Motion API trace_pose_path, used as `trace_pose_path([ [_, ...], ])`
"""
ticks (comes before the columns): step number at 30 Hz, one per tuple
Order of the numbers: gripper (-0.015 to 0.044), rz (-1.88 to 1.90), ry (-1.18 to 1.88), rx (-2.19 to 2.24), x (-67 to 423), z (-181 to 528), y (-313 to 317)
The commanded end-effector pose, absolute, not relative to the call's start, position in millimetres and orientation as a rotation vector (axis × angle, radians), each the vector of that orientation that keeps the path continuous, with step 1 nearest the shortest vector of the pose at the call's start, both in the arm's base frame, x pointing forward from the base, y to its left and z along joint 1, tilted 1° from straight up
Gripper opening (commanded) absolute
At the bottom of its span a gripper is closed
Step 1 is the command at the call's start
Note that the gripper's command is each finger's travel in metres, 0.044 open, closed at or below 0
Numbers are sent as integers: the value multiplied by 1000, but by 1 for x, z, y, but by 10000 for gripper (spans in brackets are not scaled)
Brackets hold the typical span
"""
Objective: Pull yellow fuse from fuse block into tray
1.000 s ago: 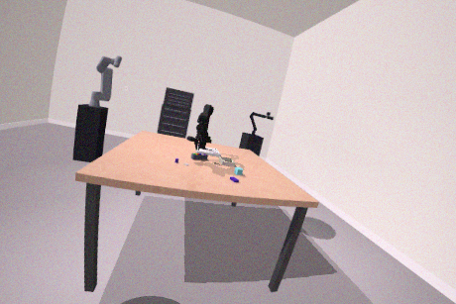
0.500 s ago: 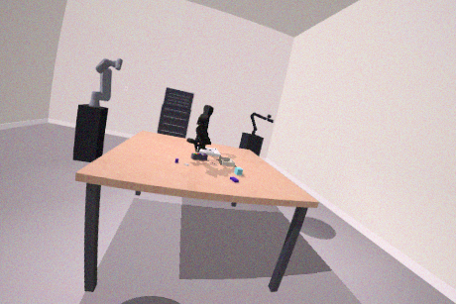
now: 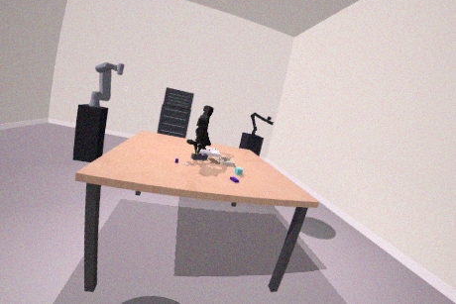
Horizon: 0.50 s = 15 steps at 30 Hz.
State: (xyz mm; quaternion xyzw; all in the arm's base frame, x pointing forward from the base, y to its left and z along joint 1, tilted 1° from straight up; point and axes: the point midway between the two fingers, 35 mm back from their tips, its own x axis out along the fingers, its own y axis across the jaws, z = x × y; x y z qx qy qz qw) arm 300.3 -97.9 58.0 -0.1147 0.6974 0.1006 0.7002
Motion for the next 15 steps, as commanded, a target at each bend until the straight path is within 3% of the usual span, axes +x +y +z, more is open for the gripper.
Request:
trace_pose_path([
  [1, 66, 219, 1555, -254, 300, 55, -98],
  [15, 59, 224, 1554, -255, 300, 49, -98],
])
